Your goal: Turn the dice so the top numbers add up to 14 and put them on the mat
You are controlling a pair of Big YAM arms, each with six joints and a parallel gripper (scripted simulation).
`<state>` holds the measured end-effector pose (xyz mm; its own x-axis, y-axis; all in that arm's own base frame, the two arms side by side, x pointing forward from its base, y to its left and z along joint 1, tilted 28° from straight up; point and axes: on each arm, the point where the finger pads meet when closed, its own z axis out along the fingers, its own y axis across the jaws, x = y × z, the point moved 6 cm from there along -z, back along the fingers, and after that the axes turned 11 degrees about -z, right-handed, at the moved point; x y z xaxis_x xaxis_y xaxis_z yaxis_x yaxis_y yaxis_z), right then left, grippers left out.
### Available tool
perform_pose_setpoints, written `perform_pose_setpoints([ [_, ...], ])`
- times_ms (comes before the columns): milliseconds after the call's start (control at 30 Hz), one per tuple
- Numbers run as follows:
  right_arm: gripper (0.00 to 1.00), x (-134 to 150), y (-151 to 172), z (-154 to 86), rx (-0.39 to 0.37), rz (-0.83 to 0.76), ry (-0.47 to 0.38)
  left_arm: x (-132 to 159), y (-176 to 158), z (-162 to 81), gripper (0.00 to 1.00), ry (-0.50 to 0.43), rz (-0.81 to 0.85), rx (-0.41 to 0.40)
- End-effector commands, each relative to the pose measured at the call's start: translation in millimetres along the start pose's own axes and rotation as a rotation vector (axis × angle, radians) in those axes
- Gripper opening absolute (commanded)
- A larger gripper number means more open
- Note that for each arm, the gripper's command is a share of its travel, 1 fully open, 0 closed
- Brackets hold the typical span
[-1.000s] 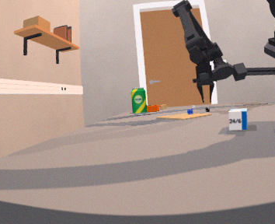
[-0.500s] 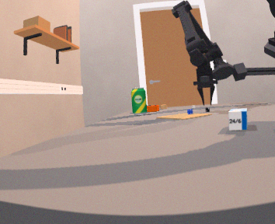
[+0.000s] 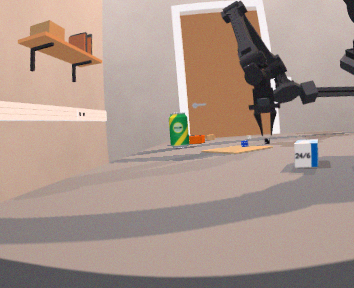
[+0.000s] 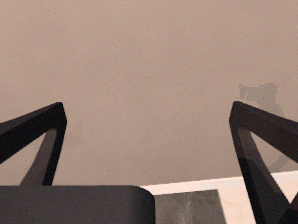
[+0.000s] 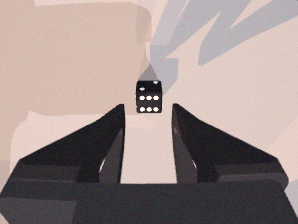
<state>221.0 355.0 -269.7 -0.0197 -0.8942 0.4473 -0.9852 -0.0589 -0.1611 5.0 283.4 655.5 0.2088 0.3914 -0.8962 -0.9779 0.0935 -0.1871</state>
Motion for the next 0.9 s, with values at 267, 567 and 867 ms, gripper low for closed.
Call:
perform_pose_setpoints([
  [267, 0.3, -13.7, -8.8, 0.6, 0.012, 0.008, -0.025, -19.1, -1.8, -8.3, 1.0, -0.054, 0.015, 0.008],
  [567, 0.3, -13.6, -10.1, 0.7, 0.01, 0.009, -0.021, -19.1, -1.8, -8.3, 1.0, -0.054, 0.015, 0.008],
  [867, 0.3, -13.7, -10.1, 0.6, 0.01, 0.009, -0.022, -19.1, -1.8, -8.3, 1.0, -0.054, 0.015, 0.008],
])
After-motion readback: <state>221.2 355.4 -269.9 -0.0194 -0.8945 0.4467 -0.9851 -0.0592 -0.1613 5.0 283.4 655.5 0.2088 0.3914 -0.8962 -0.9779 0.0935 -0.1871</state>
